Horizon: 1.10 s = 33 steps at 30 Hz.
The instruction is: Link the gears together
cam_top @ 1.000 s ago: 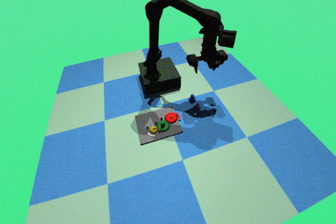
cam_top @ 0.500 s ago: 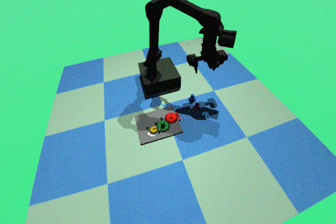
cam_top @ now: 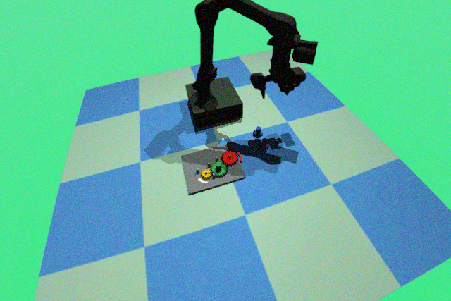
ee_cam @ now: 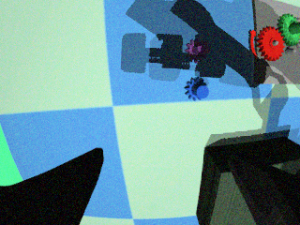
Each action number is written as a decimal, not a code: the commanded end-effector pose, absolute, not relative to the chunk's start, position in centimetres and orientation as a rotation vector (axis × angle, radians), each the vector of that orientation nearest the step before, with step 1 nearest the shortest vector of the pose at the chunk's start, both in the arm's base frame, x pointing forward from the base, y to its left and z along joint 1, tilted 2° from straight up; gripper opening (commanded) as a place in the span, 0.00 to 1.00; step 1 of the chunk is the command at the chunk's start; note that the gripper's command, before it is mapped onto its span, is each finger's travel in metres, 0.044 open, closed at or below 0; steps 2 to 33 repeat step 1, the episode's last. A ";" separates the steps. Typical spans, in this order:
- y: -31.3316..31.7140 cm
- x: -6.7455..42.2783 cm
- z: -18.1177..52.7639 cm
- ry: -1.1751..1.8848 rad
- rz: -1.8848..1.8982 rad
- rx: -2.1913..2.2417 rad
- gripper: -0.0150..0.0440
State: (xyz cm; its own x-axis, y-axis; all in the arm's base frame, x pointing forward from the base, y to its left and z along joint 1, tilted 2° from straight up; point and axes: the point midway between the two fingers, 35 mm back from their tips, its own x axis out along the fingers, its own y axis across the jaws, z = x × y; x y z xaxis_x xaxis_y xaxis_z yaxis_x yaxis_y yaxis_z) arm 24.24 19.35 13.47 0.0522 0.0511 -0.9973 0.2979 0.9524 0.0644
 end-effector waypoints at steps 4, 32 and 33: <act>19.3 24.2 13.5 1.513 -0.196 0.284 1.00; 19.3 24.2 13.5 1.513 -0.196 0.284 1.00; 19.3 24.2 13.5 1.513 -0.196 0.284 1.00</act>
